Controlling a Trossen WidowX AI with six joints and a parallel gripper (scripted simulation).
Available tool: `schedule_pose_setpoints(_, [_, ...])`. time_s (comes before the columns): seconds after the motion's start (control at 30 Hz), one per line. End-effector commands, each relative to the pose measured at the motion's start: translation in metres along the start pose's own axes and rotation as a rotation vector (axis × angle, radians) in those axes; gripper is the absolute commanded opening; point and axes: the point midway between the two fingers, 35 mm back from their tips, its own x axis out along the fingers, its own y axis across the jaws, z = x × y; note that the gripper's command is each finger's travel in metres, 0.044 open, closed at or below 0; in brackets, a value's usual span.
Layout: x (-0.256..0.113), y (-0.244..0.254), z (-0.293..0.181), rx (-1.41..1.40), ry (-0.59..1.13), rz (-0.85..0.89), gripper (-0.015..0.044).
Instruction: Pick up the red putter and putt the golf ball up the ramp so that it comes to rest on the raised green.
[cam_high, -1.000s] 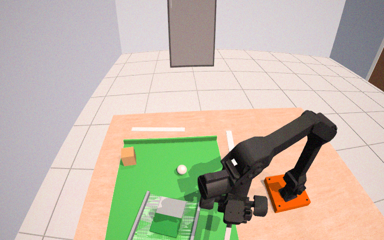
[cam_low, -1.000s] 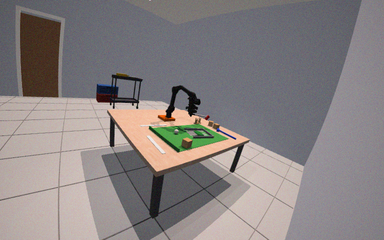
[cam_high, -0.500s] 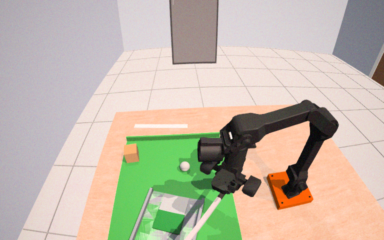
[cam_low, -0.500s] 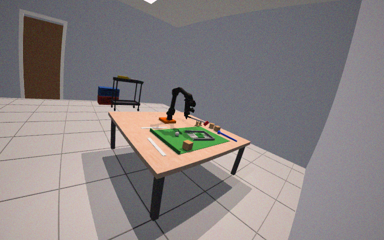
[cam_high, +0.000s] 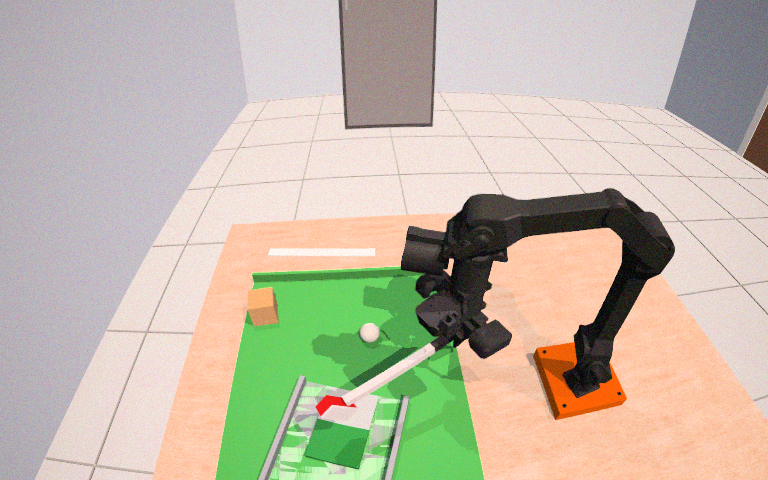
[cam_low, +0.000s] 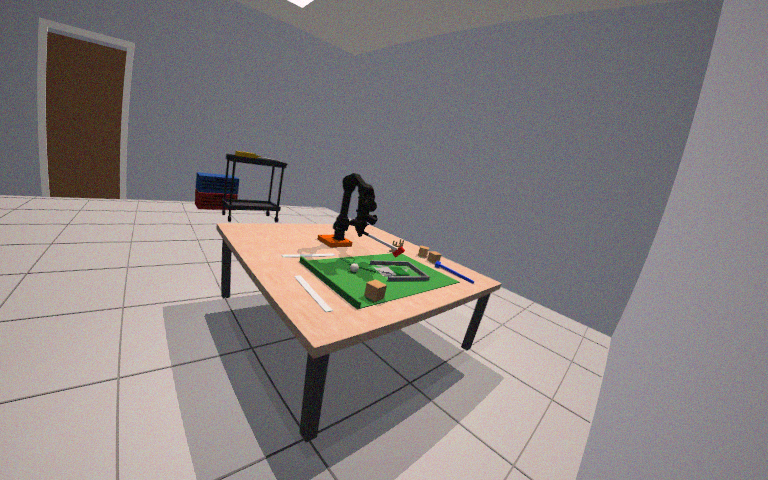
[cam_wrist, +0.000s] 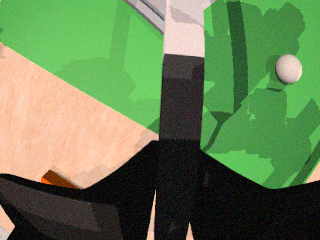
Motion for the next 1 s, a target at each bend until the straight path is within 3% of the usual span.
schedule_pose_setpoints(0.0, [-0.006,-0.015,-0.014,0.105,0.000,-0.022,0.0000])
schedule_pose_setpoints(0.97, [-0.023,-0.072,-0.131,0.745,0.078,-0.072,0.0000])
